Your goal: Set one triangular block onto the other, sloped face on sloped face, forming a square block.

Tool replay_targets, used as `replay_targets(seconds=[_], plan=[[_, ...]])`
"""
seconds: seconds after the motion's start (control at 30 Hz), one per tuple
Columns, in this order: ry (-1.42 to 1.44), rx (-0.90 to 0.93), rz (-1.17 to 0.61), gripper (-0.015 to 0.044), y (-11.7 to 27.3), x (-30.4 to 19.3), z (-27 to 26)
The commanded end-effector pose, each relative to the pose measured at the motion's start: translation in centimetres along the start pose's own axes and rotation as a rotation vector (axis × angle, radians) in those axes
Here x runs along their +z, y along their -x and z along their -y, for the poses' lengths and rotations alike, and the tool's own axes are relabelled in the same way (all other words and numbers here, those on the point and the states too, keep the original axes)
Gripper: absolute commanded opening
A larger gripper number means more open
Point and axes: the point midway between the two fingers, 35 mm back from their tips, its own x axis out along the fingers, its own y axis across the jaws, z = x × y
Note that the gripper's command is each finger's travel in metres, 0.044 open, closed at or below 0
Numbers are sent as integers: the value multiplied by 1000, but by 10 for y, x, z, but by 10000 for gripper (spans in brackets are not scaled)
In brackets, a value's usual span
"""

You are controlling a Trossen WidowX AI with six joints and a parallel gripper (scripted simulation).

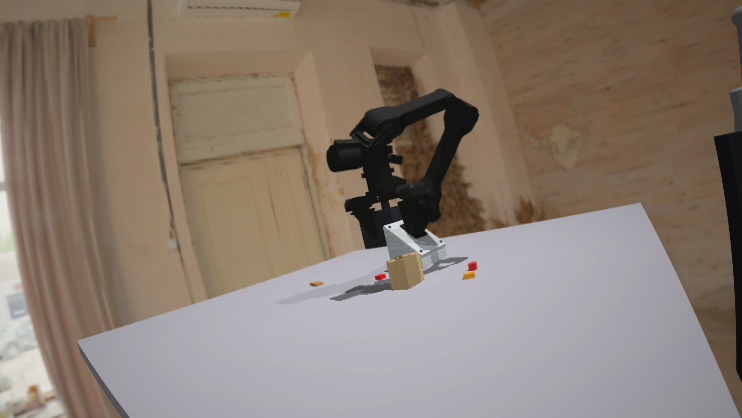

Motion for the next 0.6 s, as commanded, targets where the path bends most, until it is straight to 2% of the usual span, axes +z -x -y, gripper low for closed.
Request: replay_targets(seconds=[0.0, 0.57], plan=[[5, -1, 3, 440, 33, 5, 2], [1, -2, -6, 440, 26, 2, 1]])
